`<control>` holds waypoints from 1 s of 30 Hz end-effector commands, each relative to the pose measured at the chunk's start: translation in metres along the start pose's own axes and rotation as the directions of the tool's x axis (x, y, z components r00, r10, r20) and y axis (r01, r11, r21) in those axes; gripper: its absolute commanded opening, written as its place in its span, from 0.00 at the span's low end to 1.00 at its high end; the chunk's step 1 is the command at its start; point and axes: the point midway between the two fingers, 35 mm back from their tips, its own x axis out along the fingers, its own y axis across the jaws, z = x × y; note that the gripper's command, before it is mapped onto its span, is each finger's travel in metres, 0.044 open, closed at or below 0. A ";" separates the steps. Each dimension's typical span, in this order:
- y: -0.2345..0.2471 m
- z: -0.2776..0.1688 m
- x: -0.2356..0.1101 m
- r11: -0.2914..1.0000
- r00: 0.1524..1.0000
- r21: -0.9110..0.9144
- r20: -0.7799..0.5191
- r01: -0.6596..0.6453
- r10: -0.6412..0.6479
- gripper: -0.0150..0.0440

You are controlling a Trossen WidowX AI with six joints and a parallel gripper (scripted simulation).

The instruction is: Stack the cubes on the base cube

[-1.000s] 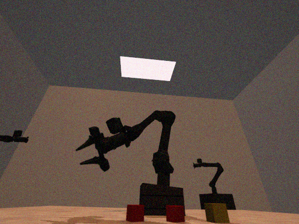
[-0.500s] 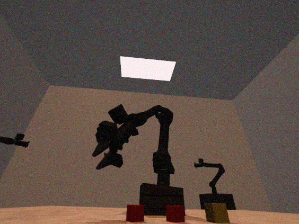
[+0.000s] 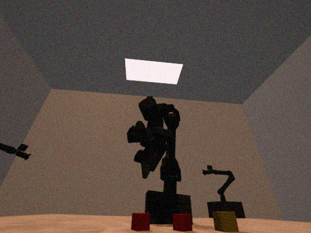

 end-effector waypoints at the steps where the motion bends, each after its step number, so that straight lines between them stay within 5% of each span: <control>1: 0.011 -0.026 -0.003 0.994 0.997 -0.108 -0.068 0.036 -0.044 0.70; 12: 0.022 -0.083 -0.015 0.937 0.970 -0.333 -0.173 0.105 -0.171 0.70; 19: 0.012 -0.094 0.042 0.937 0.970 -0.333 -0.174 0.105 -0.171 0.70; 30: 0.009 -0.097 0.059 0.937 0.970 -0.333 -0.174 0.105 -0.171 0.70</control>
